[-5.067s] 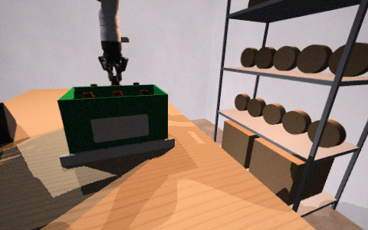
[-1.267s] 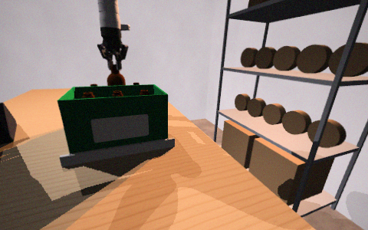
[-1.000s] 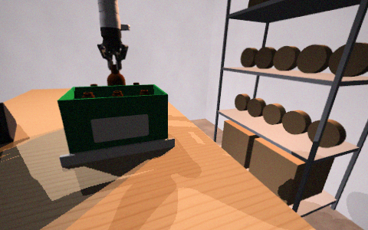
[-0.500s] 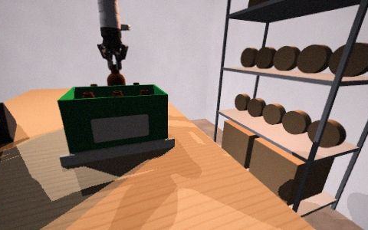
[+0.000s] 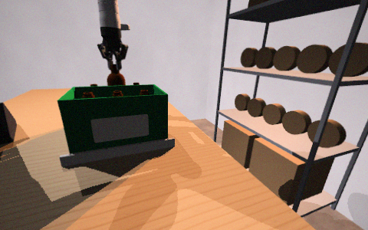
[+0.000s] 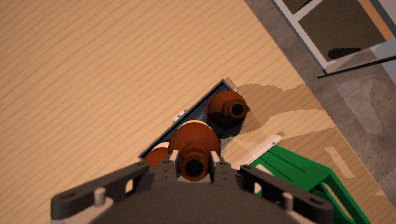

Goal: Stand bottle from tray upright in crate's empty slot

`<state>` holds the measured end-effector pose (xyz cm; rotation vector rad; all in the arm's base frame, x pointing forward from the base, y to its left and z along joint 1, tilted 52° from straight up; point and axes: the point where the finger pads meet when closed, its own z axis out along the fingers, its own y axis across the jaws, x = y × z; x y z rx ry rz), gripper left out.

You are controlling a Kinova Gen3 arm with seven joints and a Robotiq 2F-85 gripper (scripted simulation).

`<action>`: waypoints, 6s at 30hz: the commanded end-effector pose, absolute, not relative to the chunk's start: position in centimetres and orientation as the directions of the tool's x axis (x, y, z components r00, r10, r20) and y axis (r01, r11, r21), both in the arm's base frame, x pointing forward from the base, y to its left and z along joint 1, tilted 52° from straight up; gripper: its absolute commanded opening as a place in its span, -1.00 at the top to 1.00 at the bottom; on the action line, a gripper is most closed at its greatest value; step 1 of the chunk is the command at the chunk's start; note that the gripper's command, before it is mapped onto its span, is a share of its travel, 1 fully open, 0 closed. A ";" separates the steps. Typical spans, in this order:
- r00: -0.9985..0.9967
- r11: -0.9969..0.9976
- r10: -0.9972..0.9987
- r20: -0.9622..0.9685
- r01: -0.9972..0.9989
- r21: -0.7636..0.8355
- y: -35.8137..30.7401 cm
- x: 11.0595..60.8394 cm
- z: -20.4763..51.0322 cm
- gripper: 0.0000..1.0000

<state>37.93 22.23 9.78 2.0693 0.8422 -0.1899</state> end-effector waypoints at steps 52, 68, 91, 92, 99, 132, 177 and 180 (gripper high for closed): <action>0.761 -0.394 0.499 -0.415 0.625 0.674 25.6 37.2 12.4 1.00; 0.761 -0.394 0.499 -0.415 0.625 0.674 25.6 37.2 12.4 1.00; 0.761 -0.394 0.499 -0.415 0.625 0.674 25.6 37.2 12.4 1.00; 0.761 -0.394 0.499 -0.415 0.625 0.674 25.6 37.2 12.4 1.00; 0.761 -0.394 0.499 -0.415 0.625 0.674 25.6 37.2 12.5 1.00; 0.761 -0.394 0.499 -0.415 0.625 0.674 27.9 36.7 14.1 1.00; 0.761 -0.394 0.499 -0.415 0.625 0.674 28.7 36.5 14.8 1.00; 0.761 -0.394 0.499 -0.415 0.625 0.674 28.7 36.5 14.8 1.00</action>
